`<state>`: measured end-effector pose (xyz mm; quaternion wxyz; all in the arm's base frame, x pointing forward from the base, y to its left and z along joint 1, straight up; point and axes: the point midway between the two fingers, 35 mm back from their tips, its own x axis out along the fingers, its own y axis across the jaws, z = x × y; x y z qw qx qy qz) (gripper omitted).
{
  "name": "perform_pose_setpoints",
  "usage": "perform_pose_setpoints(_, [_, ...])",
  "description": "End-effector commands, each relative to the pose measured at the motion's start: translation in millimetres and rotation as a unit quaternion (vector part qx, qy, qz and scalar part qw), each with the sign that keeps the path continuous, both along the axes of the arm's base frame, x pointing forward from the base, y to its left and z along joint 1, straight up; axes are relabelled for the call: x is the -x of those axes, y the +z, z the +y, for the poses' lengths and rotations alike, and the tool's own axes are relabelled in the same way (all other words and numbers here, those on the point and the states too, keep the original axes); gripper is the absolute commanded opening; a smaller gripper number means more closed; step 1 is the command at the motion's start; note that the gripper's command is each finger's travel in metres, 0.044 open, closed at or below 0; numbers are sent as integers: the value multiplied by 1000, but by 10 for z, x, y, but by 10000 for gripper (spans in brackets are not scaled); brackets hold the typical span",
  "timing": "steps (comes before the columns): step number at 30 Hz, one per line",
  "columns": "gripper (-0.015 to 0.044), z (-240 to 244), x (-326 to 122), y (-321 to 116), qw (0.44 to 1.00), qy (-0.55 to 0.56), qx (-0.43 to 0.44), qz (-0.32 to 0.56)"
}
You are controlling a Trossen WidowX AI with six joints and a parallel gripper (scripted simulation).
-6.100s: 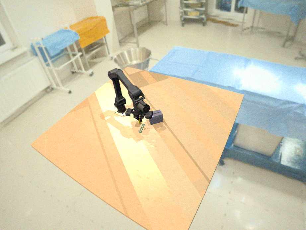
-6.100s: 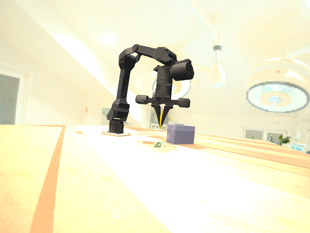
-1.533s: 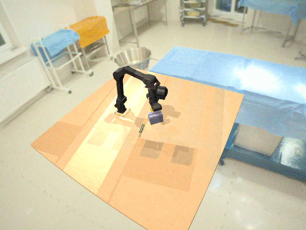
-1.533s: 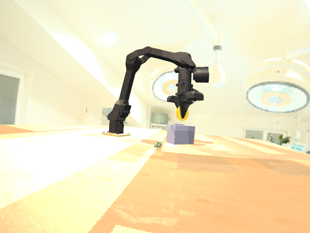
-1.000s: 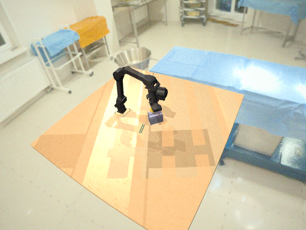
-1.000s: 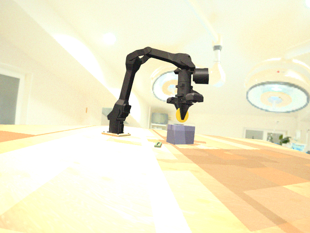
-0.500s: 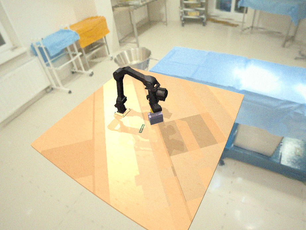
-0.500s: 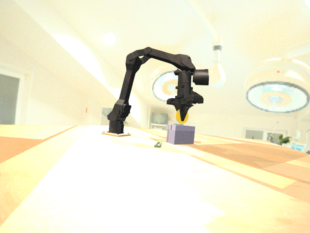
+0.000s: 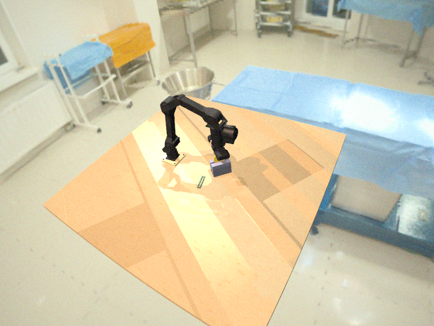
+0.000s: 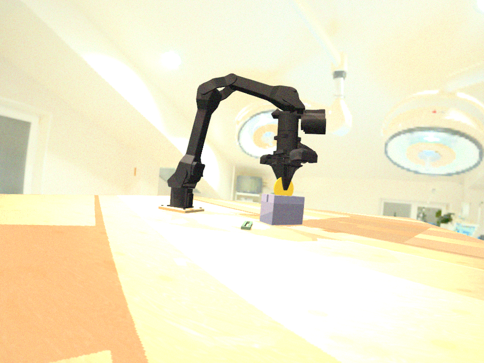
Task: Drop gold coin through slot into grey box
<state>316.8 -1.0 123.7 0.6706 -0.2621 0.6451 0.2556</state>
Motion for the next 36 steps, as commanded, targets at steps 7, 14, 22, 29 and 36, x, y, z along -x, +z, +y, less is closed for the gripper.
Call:
perform_pose_setpoints(7, [161,-1,-1,2,1000,0,0,0])
perform_pose_setpoints(14, [213,-1,-1,25,1000,0,0,0])
perform_pose_setpoints(22, [423,-1,11,249,1000,0,0,1])
perform_pose_setpoints(29, [440,-2,67,601,1000,0,0,5])
perform_pose_setpoints(36, [440,-2,67,601,1000,0,0,5])
